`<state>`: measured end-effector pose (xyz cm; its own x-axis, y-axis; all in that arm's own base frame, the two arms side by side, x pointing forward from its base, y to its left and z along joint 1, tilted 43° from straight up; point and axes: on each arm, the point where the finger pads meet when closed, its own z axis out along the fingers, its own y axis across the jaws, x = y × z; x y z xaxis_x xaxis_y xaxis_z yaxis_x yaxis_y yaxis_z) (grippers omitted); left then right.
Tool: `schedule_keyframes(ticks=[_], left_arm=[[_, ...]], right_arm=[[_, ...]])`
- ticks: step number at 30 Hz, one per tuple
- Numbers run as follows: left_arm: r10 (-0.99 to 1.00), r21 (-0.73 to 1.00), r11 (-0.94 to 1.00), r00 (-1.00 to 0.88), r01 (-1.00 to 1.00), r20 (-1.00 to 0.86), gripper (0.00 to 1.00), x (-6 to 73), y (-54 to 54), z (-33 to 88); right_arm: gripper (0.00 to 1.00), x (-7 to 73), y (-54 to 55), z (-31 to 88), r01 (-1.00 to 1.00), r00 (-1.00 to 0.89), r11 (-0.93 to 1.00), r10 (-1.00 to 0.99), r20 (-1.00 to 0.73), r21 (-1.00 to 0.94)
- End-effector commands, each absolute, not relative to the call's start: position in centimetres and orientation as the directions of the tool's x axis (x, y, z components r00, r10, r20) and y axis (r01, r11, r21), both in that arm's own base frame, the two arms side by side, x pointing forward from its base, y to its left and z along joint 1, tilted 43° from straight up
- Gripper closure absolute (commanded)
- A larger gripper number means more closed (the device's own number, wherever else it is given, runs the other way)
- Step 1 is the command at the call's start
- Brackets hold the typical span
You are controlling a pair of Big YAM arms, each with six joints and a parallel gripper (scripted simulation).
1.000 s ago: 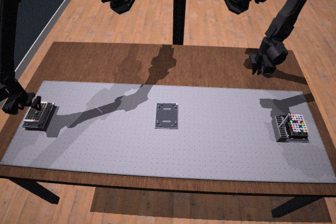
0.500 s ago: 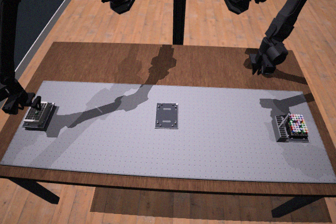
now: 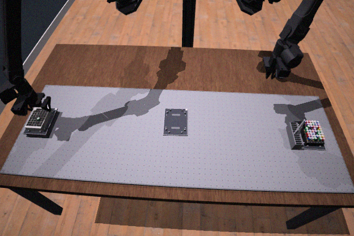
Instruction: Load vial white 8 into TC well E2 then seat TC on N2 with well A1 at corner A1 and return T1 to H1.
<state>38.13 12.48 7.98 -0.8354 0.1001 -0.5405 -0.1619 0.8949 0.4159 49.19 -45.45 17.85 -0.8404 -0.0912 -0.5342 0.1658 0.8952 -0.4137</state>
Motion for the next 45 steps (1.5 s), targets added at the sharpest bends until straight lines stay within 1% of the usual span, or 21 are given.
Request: schedule_keyframes(ticks=[1, 45], left_arm=[[0.092, 0.412, 0.894, -0.828, -0.176, -0.553, 0.76, 38.4, 12.6, 8.4], [0.092, 0.412, 0.894, -0.828, -0.176, -0.553, 0.76, 38.4, 12.6, 8.4]], right_arm=[[0.00, 49.4, -43.5, 20.2, 0.185, -0.815, 0.885, -0.104, -0.570, -0.427], [0.00, 44.6, -29.8, 15.1, 0.184, -0.815, 0.889, -0.100, -0.570, -0.420]])
